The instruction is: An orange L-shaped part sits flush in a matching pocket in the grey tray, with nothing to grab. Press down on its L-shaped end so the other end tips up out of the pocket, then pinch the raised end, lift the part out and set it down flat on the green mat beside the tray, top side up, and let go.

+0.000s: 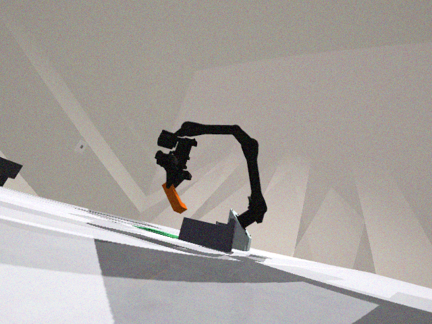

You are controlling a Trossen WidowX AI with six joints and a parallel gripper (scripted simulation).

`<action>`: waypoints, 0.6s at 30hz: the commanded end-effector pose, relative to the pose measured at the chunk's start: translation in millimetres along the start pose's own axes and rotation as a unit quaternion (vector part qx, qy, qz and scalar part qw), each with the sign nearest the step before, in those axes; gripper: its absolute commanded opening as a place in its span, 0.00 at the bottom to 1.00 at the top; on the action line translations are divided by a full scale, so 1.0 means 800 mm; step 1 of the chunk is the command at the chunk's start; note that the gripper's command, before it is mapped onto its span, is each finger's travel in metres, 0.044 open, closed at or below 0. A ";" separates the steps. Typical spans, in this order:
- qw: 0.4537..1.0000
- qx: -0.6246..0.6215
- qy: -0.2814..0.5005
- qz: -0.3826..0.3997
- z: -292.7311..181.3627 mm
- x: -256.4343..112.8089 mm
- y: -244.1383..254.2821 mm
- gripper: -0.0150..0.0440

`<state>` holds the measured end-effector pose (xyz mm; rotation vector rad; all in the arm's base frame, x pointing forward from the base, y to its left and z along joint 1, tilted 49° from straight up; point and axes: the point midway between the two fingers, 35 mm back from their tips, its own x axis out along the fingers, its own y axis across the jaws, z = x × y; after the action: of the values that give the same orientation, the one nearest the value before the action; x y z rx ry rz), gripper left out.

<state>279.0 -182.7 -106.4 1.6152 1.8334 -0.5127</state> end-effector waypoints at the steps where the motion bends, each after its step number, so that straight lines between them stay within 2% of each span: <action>1: 1.000 0.002 0.003 -0.001 0.000 0.010 0.000 0.25; 18: 1.000 0.002 0.004 0.000 -0.001 0.043 0.000 0.25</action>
<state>277.4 -161.6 -126.3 1.6143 1.8370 -0.5128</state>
